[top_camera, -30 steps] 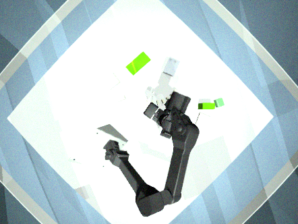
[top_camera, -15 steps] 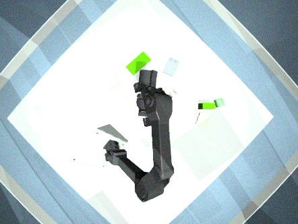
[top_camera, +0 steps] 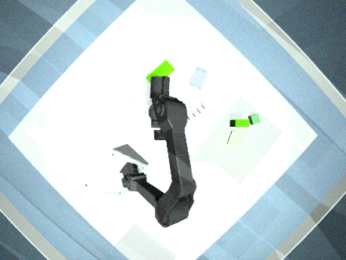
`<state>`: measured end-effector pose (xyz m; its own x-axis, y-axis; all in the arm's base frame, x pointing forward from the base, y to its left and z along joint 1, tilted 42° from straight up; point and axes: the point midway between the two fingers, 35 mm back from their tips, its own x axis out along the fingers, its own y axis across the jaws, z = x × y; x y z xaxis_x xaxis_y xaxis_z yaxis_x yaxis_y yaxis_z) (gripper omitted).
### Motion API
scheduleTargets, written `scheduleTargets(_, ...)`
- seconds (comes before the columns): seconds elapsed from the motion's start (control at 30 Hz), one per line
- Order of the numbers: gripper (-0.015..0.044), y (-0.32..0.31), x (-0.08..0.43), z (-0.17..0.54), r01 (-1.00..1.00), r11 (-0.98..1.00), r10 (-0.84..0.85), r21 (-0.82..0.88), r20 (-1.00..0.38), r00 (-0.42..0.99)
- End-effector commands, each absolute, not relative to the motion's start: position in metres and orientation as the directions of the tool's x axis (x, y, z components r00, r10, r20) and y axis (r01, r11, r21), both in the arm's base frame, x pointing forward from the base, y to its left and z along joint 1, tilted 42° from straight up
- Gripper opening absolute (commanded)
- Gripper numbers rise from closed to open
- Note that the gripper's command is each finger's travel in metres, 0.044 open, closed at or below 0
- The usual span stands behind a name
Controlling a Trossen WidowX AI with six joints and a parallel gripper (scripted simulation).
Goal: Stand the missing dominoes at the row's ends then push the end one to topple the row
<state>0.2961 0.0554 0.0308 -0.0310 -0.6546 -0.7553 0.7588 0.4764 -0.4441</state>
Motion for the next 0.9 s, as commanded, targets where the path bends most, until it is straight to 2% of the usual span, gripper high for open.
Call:
scheduleTargets(0.0,0.0107,0.041,0.296,0.014,0.753,0.473,-0.66,-0.457,-0.75,-0.041)
scheduleTargets(0.53,0.0107,-0.022,0.287,-0.051,0.754,0.469,-0.666,-0.46,-0.745,-0.041)
scheduleTargets(0.87,0.0107,-0.024,0.286,-0.053,0.754,0.468,-0.666,-0.461,-0.745,-0.041)
